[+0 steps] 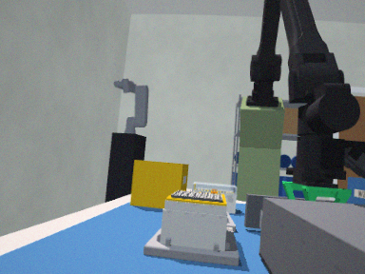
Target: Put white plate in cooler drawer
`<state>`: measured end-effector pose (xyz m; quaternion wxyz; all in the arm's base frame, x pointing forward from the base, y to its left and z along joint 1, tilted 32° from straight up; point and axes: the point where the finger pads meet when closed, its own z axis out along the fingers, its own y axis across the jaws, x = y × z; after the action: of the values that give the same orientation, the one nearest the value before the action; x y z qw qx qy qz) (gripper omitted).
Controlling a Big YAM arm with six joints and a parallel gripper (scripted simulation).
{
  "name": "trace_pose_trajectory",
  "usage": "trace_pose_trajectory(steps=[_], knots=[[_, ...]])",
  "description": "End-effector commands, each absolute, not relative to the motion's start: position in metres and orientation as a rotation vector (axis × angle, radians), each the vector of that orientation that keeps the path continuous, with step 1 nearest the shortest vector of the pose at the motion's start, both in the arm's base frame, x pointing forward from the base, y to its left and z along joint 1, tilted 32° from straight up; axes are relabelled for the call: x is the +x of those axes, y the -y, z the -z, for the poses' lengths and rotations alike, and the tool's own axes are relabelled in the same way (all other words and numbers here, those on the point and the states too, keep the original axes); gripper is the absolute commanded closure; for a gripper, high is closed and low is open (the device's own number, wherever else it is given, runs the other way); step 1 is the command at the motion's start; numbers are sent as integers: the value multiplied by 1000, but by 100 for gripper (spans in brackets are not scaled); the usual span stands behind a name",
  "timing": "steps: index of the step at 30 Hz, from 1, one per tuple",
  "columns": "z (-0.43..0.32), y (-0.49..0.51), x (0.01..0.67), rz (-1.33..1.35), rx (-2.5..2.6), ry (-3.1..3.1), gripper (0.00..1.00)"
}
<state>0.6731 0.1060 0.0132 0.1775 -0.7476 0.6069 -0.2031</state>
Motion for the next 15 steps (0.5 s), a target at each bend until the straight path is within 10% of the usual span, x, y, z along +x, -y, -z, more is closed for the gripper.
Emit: trace_pose_trajectory(steps=[1,15], knots=[[-39,-107,692,622,-2077,-1675,100],[-32,-109,683,600,-2090,-1692,100]])
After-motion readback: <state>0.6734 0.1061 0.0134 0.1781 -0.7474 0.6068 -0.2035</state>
